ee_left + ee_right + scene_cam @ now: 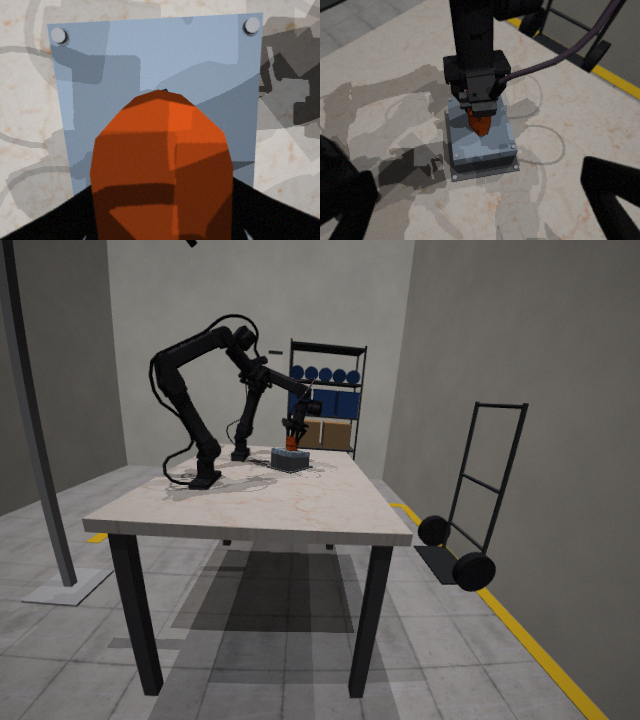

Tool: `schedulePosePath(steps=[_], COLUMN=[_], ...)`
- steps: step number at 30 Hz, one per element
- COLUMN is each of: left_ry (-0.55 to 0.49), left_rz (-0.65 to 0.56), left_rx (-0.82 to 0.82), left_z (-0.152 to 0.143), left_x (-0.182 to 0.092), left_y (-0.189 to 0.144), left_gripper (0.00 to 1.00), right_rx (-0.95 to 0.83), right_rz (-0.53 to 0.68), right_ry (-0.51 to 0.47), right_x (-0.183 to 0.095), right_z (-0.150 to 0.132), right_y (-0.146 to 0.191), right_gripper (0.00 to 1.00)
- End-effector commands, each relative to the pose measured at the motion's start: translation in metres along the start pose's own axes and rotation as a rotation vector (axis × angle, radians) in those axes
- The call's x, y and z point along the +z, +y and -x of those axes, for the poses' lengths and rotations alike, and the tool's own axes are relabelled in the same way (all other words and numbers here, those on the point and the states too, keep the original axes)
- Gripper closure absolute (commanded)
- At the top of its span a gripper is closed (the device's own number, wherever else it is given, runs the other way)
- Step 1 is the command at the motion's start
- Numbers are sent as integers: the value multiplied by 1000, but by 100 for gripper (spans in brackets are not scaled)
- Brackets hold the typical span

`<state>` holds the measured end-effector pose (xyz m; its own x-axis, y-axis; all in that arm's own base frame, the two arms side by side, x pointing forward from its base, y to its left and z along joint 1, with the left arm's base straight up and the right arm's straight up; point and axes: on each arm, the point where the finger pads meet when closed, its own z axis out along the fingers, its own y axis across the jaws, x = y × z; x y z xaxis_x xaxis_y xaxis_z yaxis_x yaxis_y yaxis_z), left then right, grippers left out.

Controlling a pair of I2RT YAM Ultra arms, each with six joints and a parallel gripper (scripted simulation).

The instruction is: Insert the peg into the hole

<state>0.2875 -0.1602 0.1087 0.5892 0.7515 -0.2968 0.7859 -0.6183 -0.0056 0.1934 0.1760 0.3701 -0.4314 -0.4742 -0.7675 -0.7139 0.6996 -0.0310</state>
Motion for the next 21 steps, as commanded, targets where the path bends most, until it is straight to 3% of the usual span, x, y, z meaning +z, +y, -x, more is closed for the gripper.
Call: schedulePosePath(steps=[1, 21], left_ry=[6, 5], left_rz=[3, 14], left_rx=[3, -3], left_z=[5, 2], left_x=[-8, -1], left_y=[-2, 3], left_gripper=[60, 60], right_rx=[2, 2], right_rz=[-4, -4], right_ry=[-49, -49], right_x=[-14, -14], right_z=[12, 12], right_y=[1, 1], right_gripper=[0, 0])
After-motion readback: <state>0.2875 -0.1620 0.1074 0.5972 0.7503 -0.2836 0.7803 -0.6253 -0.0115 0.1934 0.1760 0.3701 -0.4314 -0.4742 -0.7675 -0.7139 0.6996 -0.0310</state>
